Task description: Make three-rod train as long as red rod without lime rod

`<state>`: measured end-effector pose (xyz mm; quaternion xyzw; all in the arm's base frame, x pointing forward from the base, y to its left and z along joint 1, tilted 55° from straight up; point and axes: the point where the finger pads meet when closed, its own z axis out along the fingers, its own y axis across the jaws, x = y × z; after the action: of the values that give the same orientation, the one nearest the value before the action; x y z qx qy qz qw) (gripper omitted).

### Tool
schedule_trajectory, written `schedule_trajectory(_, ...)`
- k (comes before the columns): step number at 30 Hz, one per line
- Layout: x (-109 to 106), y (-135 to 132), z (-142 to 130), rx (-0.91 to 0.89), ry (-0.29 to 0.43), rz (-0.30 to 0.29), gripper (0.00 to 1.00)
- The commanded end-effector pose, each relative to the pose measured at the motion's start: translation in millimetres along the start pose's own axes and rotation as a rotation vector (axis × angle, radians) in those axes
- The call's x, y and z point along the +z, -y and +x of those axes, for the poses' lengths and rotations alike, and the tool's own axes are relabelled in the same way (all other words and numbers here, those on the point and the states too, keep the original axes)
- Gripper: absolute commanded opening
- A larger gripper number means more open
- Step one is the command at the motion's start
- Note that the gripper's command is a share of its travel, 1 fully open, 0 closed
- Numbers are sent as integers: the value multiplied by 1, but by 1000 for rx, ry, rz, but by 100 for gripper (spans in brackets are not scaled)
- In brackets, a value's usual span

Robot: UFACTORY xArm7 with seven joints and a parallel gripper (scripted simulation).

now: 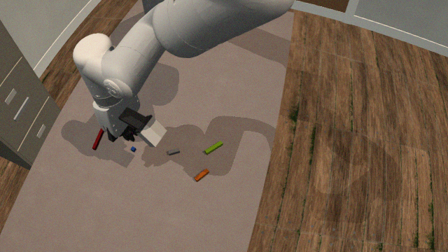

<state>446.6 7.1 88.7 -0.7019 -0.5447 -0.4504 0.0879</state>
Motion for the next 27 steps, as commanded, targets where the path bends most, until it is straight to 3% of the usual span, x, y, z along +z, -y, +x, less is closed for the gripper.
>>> schedule_trajectory(1,11,-1,-1,1,1,-3,4)
schedule_trajectory(18,71,-1,0,1,1,-3,4)
schedule_trajectory(27,80,-1,0,1,1,-3,4)
